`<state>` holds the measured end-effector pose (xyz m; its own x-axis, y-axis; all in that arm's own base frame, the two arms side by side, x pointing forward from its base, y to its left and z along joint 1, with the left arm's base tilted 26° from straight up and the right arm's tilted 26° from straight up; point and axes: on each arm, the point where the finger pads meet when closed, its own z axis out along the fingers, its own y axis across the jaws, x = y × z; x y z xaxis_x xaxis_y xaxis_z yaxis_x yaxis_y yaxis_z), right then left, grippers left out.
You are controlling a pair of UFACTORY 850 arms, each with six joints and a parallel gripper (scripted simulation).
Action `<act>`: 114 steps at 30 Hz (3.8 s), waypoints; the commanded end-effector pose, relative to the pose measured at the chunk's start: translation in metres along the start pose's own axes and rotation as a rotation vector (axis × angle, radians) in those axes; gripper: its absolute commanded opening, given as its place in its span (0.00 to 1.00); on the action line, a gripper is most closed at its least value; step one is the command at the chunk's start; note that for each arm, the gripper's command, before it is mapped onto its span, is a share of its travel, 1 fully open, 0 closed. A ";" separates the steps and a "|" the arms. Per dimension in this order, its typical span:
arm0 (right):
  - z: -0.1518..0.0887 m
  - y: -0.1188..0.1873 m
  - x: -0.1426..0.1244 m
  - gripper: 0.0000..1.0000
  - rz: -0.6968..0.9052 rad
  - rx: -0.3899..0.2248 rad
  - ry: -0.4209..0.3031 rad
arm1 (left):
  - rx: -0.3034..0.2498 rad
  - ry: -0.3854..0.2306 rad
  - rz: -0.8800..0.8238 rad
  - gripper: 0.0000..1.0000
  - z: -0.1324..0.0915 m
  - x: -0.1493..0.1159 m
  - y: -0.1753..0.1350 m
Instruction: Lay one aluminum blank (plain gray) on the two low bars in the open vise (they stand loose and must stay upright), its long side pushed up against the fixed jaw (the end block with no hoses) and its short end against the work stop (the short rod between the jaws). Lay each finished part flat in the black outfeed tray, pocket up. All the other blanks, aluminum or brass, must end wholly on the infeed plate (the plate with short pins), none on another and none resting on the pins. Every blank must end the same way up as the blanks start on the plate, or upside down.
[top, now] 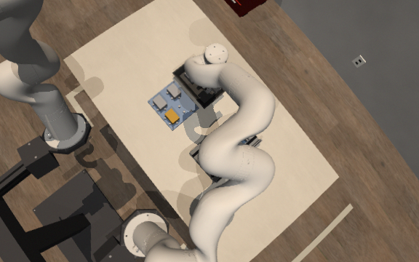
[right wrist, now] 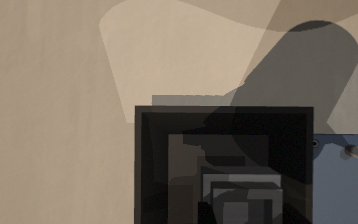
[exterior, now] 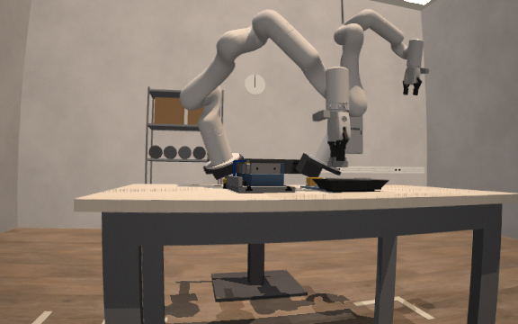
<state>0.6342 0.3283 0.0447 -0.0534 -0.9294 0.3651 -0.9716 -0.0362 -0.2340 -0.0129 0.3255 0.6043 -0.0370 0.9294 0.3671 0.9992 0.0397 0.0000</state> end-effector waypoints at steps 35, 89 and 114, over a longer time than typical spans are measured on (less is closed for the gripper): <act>0.056 -0.002 -0.001 0.00 0.001 0.002 -0.001 | 0.000 0.002 0.000 1.00 -0.001 0.000 0.000; 0.066 -0.002 -0.001 0.00 0.001 0.002 -0.001 | 0.000 0.002 0.000 1.00 -0.001 0.000 0.000; 0.072 -0.002 -0.001 0.00 0.001 0.002 -0.001 | 0.000 0.002 0.000 1.00 -0.001 0.000 0.000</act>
<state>0.6516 0.3015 -0.0210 -0.0537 -0.9294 0.3651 -0.9715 -0.0359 -0.2343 -0.0129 0.3255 0.6043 -0.0370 0.9294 0.3671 0.9992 0.0397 0.0000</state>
